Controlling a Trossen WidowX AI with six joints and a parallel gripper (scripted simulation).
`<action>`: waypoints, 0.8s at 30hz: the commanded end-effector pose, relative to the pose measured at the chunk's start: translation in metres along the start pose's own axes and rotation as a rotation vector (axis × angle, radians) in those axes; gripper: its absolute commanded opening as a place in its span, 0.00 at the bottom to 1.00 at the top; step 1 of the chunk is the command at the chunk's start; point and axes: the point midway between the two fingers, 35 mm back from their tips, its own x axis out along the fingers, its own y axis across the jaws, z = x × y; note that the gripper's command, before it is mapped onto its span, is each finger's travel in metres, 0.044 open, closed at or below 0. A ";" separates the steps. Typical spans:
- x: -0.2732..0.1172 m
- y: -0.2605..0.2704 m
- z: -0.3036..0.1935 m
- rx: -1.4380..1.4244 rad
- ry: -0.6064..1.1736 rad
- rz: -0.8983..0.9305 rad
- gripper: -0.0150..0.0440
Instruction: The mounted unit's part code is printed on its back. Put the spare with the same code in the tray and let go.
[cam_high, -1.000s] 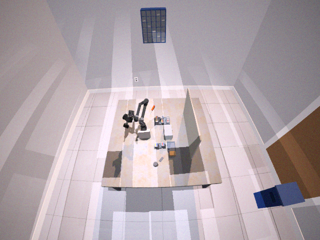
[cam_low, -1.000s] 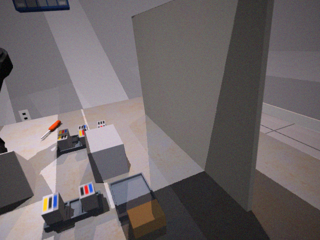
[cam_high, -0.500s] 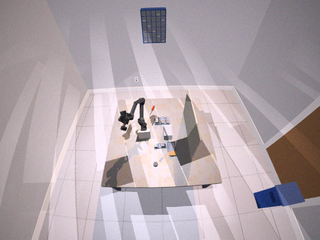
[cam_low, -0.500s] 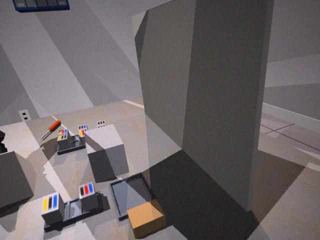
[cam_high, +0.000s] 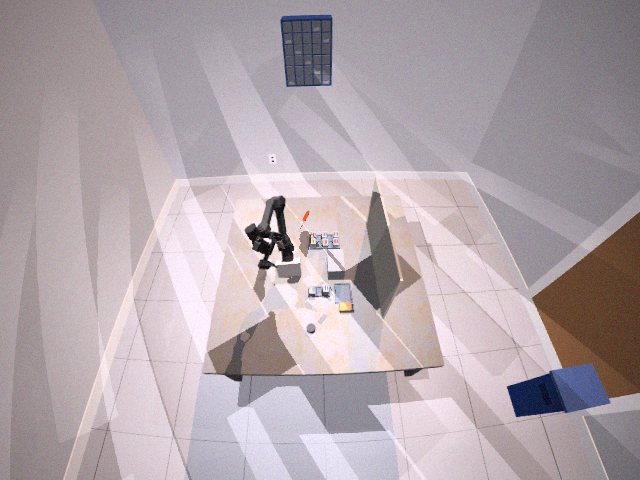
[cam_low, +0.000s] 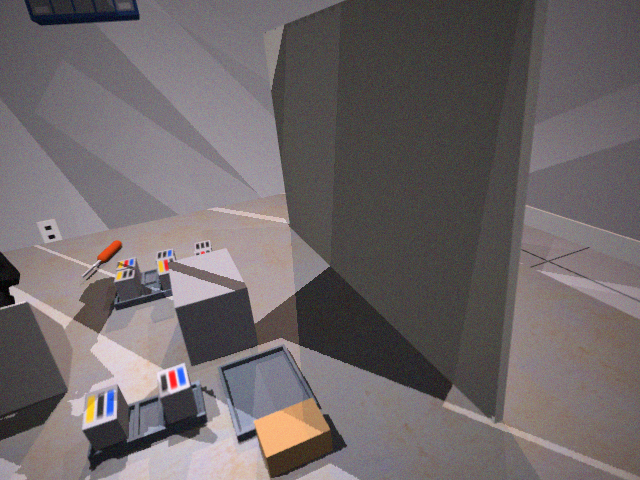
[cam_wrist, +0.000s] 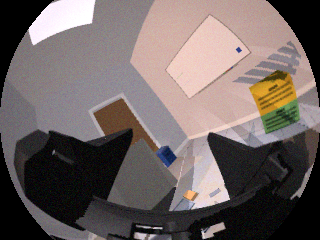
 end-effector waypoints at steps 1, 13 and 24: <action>0.052 0.018 -0.028 -0.064 0.184 -0.028 1.00; 0.133 0.073 -0.137 -0.233 0.623 -0.063 1.00; 0.153 0.121 -0.298 -0.604 1.189 -0.038 1.00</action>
